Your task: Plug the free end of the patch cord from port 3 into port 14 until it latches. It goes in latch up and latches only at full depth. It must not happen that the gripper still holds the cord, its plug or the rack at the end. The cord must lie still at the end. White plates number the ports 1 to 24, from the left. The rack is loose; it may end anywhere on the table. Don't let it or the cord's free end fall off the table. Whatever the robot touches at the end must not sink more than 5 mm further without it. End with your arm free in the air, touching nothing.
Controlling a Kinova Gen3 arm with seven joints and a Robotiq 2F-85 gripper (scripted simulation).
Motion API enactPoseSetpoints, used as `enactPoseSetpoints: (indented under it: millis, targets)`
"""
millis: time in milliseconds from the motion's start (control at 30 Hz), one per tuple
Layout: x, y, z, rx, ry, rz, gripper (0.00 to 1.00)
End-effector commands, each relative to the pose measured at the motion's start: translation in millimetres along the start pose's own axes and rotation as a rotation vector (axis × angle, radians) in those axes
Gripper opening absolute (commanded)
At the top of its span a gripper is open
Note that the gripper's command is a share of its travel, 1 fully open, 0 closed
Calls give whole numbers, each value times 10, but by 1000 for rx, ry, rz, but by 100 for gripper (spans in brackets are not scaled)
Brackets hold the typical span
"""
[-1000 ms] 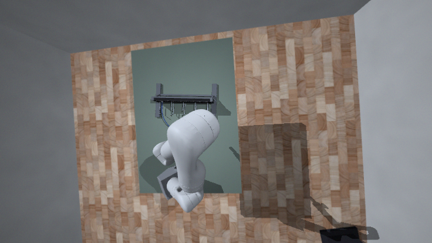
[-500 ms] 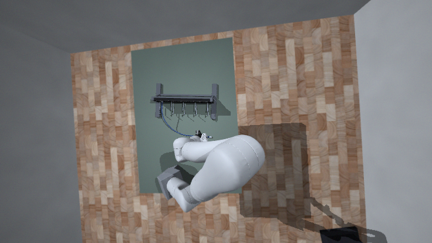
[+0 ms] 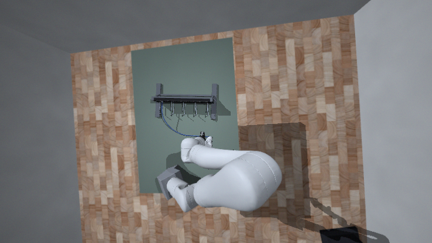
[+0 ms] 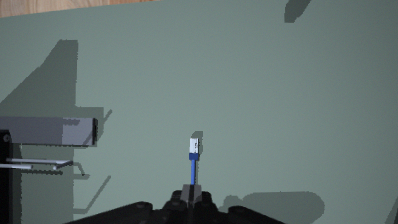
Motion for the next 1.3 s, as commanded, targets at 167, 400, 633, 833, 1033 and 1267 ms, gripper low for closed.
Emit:
enactPoseSetpoints:
  millis: [167, 400, 633, 833, 1033, 1267]
  targets:
    - [-4, -4, -5, -1, -2, 2, 0]
    - [-3, -4, -5, -1, -2, 2, 0]
    - [-3, -4, -5, -1, -2, 2, 0]
    - [-3, -4, -5, -1, -2, 2, 0]
    - [-3, -4, -5, -1, -2, 2, 0]
    - [-11, -17, 32, 5, -3, 1, 0]
Point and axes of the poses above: the point where the finger pads meet when closed, its own z axis out along the fingers, its own x axis across the jaws, y = z × x, the point moved 9 cm from there along -z, back along the fingers, and after that the axes turned 4 degrees about z, right-handed, at the moved point
